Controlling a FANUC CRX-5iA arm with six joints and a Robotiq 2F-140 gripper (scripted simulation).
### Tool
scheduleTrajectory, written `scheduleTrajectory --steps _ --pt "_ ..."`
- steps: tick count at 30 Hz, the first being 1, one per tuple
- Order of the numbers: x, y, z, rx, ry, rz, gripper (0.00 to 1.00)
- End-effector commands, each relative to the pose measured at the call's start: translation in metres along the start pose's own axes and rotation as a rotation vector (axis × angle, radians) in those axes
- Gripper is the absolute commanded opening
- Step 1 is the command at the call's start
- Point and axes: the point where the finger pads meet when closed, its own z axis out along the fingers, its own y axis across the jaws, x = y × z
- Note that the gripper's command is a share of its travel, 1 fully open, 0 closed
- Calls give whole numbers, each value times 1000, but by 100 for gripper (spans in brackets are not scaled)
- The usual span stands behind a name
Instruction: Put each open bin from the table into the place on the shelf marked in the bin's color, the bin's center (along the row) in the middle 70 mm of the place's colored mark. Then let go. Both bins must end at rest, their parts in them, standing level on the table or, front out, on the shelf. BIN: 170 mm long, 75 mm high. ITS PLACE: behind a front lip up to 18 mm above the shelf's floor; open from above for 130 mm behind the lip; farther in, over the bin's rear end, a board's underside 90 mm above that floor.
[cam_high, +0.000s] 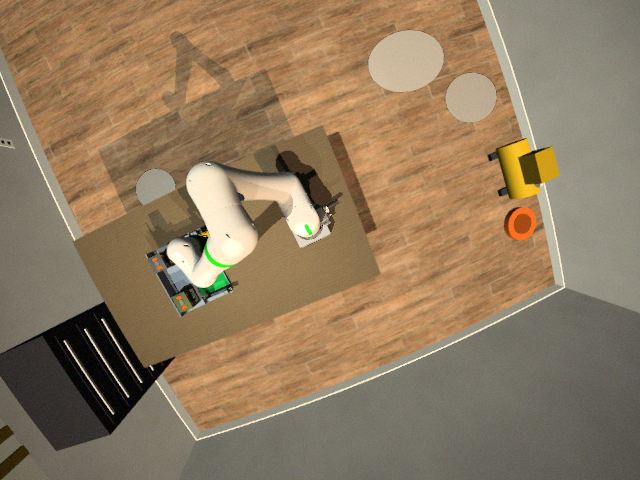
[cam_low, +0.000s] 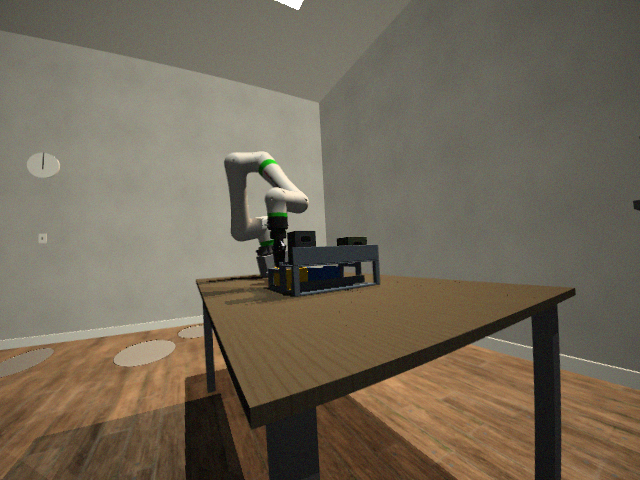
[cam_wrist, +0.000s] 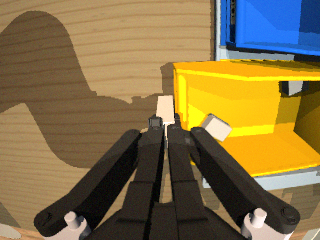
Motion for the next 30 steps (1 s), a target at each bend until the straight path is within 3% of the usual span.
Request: scheduleTrajectory --steps 1,30 --pt "0 1 0 0 0 0 0" --pt "0 9 0 0 0 0 0"
